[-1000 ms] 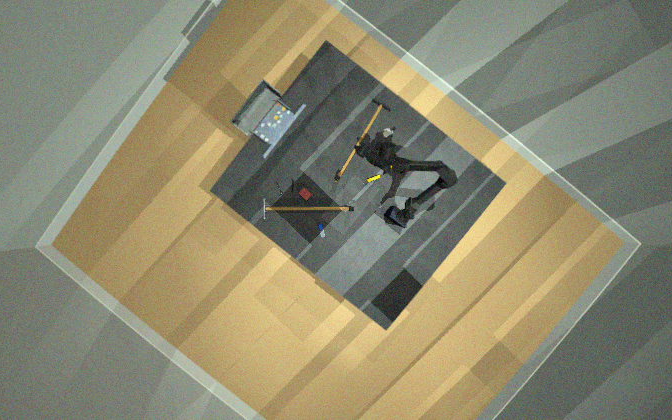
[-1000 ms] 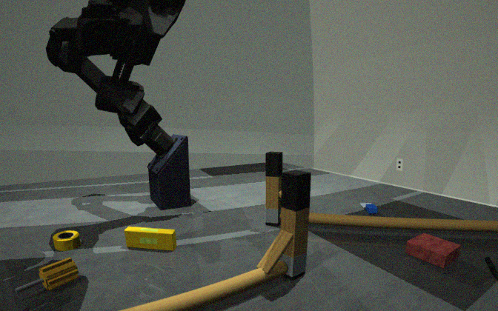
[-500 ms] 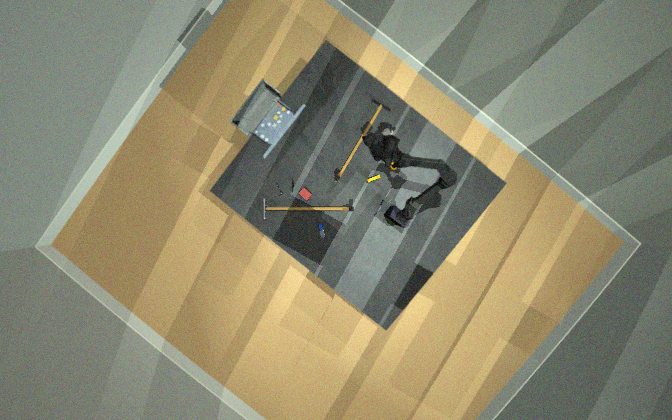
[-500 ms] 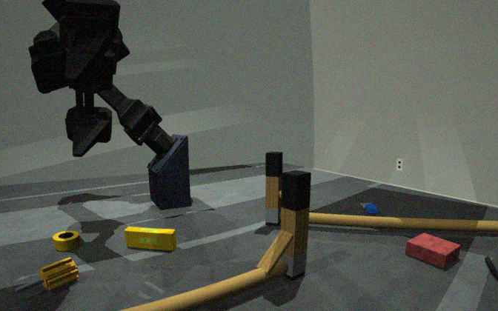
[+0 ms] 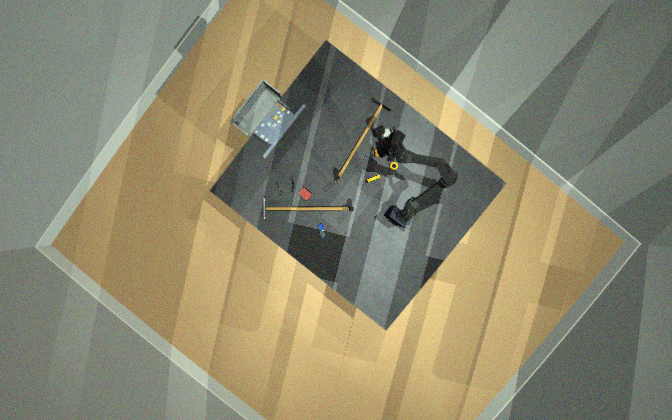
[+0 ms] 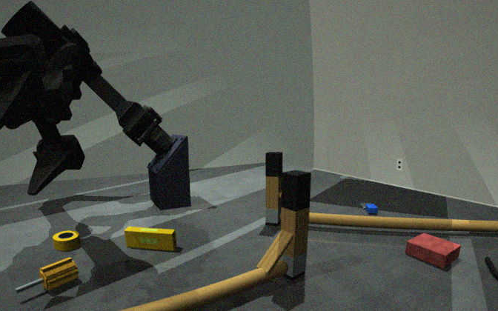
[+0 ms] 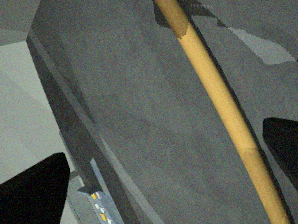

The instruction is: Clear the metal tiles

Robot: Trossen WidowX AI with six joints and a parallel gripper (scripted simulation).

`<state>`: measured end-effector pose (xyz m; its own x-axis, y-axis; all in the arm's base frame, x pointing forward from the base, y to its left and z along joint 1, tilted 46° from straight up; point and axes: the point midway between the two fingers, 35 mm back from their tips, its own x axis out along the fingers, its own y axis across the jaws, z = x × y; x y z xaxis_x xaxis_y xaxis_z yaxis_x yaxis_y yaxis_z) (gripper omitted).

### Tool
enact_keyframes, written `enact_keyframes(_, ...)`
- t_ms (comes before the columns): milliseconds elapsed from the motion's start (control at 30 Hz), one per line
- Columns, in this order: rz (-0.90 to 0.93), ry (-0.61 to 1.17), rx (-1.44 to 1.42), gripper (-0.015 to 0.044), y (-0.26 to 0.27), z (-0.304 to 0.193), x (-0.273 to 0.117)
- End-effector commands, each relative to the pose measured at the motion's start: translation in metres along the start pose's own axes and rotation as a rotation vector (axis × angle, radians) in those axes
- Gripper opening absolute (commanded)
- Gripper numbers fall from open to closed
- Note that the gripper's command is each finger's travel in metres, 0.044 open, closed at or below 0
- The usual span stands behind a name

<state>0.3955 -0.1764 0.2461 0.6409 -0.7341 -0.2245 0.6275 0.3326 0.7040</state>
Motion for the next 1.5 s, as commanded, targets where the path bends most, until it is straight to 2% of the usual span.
enact_keyframes(0, -0.008, -0.041, 0.067, 0.044, -0.006, 0.02, 0.008)
enact_keyframes(733, -0.048, -0.274, 0.361, 0.044, -0.053, 0.122, 0.035)
enact_keyframes(1467, -0.033, -0.527, 0.618, 0.044, -0.109, 0.223, 0.032)
